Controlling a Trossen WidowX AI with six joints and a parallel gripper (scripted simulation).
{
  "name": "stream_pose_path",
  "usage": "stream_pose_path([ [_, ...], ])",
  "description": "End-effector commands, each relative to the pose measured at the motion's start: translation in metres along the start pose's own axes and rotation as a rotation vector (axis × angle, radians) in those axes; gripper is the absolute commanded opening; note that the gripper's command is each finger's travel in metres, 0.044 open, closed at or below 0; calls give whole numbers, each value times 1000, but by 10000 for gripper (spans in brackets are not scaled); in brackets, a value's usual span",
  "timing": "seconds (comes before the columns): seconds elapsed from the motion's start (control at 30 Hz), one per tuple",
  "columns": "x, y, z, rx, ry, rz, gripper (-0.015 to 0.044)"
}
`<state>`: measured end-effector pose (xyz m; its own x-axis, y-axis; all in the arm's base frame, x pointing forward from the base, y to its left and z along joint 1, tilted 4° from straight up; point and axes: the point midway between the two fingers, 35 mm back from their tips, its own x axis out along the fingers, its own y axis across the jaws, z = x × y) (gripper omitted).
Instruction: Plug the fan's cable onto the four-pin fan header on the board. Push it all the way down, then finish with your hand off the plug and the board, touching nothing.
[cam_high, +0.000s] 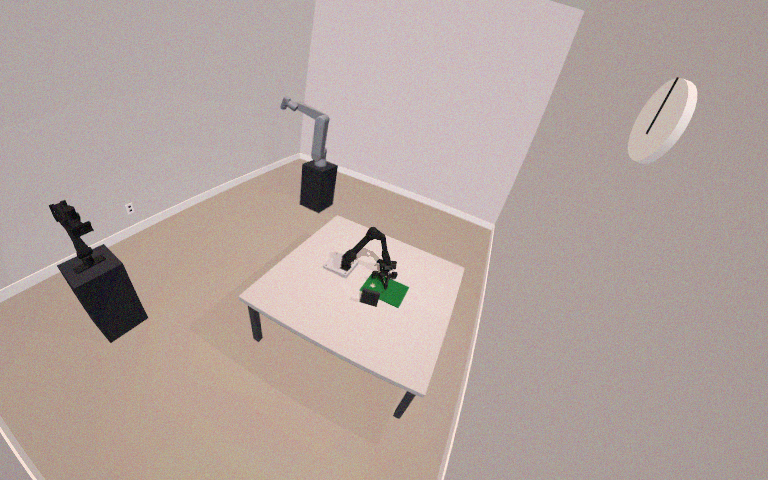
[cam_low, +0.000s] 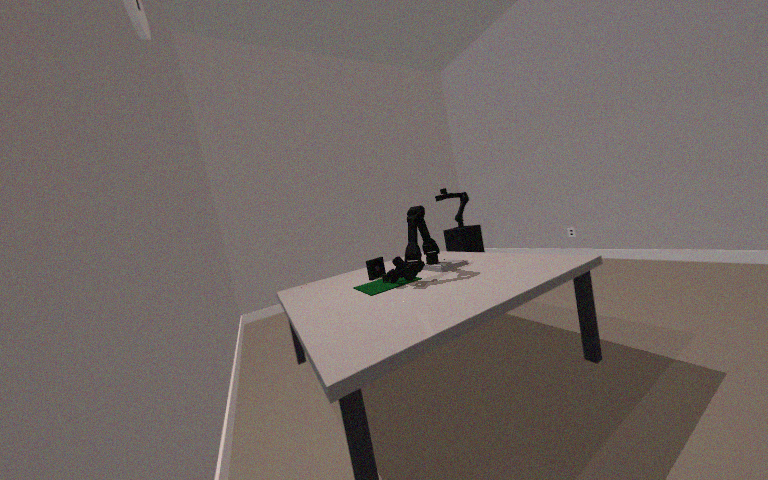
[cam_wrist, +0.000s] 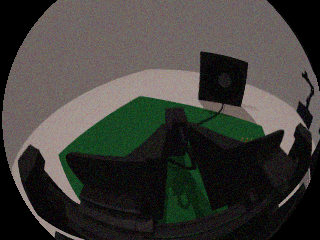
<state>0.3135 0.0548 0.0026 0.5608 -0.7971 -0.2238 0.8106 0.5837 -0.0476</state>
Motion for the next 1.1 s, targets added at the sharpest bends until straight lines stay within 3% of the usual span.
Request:
stream_pose_path([
  [0.0,1,-1,-5,-5,2,-2,0],
  [1.07,1,0,-7,-1,0,0,0],
])
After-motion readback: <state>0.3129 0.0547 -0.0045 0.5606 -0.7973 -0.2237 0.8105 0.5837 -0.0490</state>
